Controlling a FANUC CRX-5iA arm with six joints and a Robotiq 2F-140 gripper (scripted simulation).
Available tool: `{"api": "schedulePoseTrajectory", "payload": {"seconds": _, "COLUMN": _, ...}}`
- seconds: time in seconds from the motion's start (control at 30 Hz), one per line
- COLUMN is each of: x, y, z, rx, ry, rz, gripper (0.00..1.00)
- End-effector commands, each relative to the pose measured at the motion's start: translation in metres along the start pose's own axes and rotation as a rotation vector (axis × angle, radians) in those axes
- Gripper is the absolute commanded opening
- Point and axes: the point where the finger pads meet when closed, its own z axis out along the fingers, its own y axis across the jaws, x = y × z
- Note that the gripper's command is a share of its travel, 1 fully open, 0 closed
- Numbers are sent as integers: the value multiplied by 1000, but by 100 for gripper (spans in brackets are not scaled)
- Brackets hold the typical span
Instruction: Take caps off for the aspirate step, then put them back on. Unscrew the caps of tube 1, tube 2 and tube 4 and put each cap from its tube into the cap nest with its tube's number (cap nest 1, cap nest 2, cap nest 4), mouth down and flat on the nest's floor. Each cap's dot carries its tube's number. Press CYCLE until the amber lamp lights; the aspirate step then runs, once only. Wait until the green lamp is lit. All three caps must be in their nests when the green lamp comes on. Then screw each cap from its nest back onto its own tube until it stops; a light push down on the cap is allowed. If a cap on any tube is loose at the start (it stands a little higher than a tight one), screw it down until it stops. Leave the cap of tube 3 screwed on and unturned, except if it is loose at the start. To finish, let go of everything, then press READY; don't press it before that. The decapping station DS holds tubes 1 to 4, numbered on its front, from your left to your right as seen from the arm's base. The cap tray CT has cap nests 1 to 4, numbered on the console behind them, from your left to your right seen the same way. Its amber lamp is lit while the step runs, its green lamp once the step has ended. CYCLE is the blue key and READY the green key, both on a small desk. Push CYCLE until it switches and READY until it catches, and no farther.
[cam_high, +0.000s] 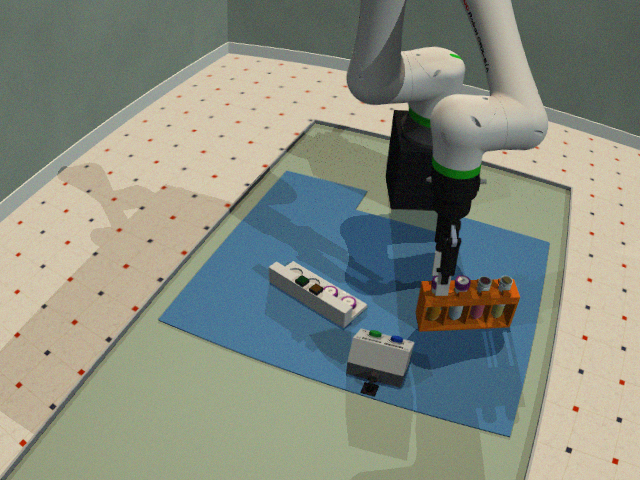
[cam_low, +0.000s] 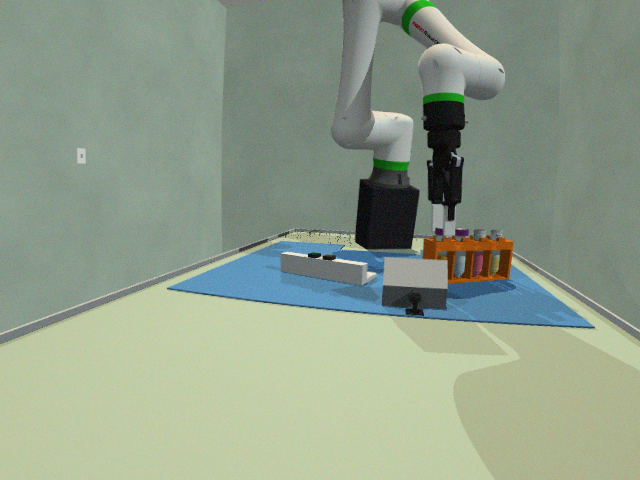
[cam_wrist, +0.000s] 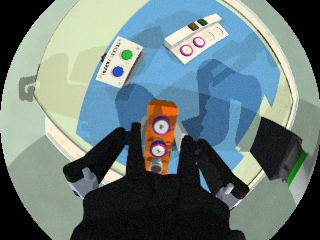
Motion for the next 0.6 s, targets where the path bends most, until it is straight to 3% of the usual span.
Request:
{"api": "schedulePoseTrajectory", "payload": {"seconds": 0.0, "x": 0, "y": 0, "z": 0, "rx": 10, "ry": 38, "rz": 267, "gripper": 35}}
{"api": "schedulePoseTrajectory", "payload": {"seconds": 0.17, "x": 0, "y": 0, "z": 0, "rx": 14, "ry": 37, "rz": 481, "gripper": 35}}
{"api": "schedulePoseTrajectory", "payload": {"seconds": 0.43, "x": 0, "y": -1, "z": 0, "rx": 14, "ry": 37, "rz": 481, "gripper": 35}}
{"api": "schedulePoseTrajectory", "payload": {"seconds": 0.47, "x": 0, "y": -1, "z": 0, "rx": 14, "ry": 37, "rz": 481, "gripper": 0}}
{"api": "schedulePoseTrajectory", "payload": {"seconds": 0.57, "x": 0, "y": -1, "z": 0, "rx": 14, "ry": 37, "rz": 481, "gripper": 0}}
